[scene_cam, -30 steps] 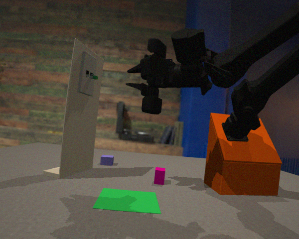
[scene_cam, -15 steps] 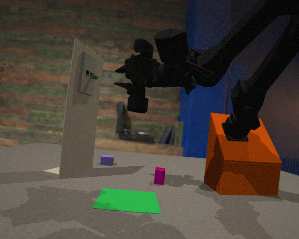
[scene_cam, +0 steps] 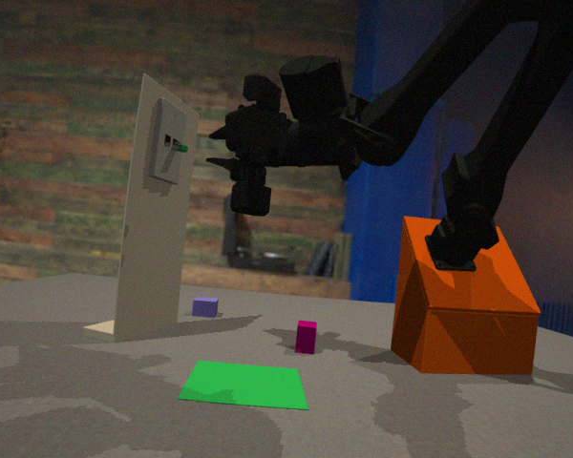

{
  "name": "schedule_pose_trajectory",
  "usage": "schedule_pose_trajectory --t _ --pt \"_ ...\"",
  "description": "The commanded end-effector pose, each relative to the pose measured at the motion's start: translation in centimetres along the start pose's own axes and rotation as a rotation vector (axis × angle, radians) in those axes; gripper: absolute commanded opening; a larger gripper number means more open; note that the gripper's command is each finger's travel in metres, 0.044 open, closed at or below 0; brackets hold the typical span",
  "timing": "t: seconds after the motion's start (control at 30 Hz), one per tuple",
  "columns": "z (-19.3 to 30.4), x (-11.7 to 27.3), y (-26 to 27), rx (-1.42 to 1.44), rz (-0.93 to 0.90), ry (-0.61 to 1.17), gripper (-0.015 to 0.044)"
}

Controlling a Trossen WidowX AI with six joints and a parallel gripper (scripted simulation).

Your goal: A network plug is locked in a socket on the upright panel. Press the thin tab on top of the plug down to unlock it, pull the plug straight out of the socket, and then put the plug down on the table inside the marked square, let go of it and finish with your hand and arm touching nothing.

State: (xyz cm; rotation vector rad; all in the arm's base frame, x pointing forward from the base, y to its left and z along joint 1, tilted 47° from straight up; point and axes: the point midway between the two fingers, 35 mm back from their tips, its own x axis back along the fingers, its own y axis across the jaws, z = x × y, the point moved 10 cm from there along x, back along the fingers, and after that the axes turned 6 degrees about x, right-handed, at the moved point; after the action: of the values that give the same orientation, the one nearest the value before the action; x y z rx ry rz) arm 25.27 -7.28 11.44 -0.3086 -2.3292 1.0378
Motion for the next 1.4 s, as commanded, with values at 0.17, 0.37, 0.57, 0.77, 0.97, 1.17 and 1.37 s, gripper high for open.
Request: schedule_pose_trajectory --t 0.17,0.37,0.57,0.77,0.97,1.17,1.37 --pt "-0.5 -1.1 -0.2 0.003 0.003 -0.008 0.0156" --pt "-0.7 -1.9 -0.3 0.003 0.003 -0.008 0.0156" --pt "-0.9 -2.6 -0.3 0.003 0.004 -0.009 0.0156" --pt "-1.1 -3.3 -0.3 0.003 0.004 -0.009 0.0156" --pt "-1.2 -4.1 -0.2 0.003 0.004 -0.009 0.0156" --pt "-1.3 -4.8 -0.2 0.003 0.004 -0.009 0.0156" --pt "-1.4 -4.9 -0.2 0.003 0.005 -0.009 0.0129"
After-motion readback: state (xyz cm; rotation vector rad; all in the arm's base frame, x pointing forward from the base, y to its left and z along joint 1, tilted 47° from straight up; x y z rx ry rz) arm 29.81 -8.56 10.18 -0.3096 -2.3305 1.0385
